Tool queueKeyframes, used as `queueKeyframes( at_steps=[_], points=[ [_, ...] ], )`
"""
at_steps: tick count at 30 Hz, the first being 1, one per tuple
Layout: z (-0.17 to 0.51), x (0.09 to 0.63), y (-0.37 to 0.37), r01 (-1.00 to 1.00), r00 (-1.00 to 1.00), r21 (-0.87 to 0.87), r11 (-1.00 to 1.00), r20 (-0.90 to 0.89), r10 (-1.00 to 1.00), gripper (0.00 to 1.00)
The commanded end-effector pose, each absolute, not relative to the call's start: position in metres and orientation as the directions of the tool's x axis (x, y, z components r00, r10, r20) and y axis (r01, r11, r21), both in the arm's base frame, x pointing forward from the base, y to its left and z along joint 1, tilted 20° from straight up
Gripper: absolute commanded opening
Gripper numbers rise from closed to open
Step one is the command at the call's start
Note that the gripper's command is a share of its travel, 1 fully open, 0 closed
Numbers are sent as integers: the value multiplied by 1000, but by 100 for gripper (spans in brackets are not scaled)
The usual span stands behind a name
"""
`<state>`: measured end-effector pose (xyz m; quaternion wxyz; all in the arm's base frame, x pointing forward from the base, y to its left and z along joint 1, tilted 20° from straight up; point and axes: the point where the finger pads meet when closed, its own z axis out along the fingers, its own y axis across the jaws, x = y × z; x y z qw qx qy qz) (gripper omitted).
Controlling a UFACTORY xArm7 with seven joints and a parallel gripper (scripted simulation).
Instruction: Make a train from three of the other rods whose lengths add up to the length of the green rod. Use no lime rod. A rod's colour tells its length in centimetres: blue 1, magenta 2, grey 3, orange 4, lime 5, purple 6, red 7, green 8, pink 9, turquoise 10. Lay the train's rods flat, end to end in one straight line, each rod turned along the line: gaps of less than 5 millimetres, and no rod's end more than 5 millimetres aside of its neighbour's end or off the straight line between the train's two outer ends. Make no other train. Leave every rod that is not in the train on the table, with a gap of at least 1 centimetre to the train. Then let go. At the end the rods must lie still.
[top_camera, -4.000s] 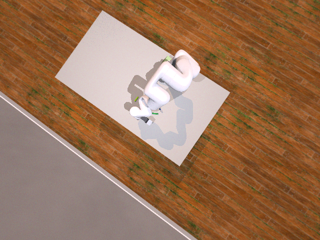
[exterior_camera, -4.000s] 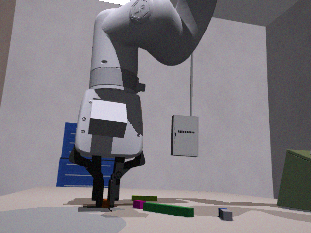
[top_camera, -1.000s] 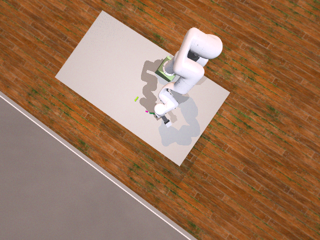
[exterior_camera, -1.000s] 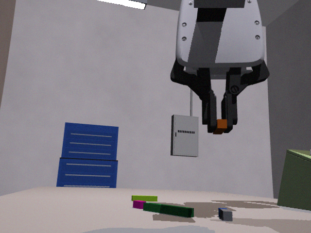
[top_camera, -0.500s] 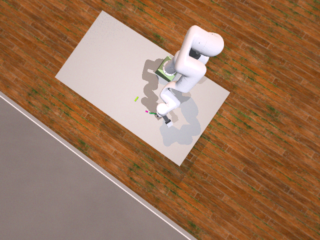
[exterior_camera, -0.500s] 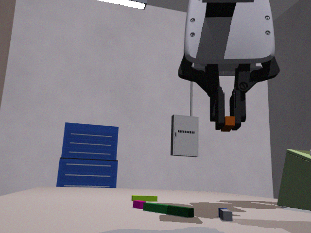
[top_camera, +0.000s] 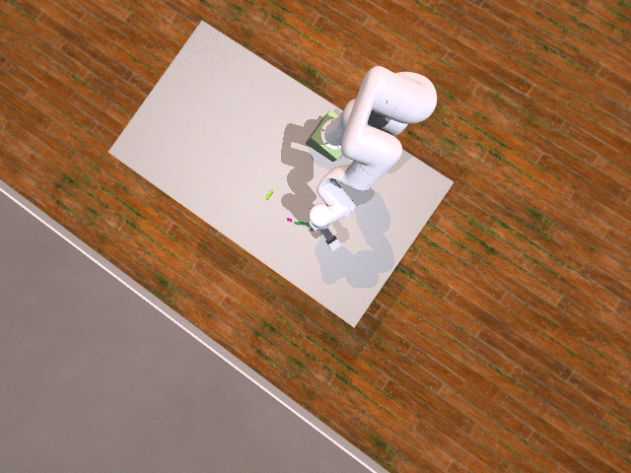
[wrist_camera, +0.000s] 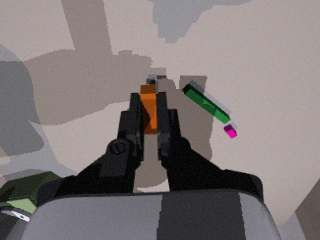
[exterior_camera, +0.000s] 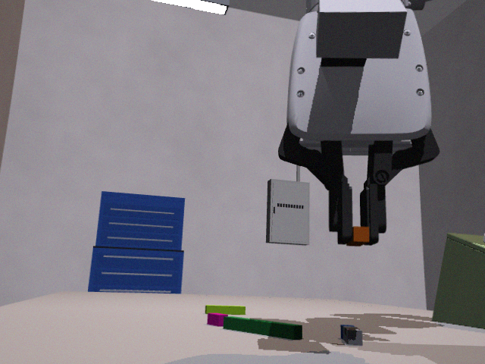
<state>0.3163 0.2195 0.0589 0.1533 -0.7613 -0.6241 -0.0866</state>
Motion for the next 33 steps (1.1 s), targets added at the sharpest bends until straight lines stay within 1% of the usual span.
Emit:
queueKeyframes(
  at_steps=[1, 15, 33],
  points=[
    [45, 318, 226, 977, 206, -122, -175, 328, 922, 4],
    [10, 316, 239, 977, 206, -122, -175, 328, 922, 4],
    [7, 315, 240, 977, 206, -122, -175, 327, 922, 4]
  ],
)
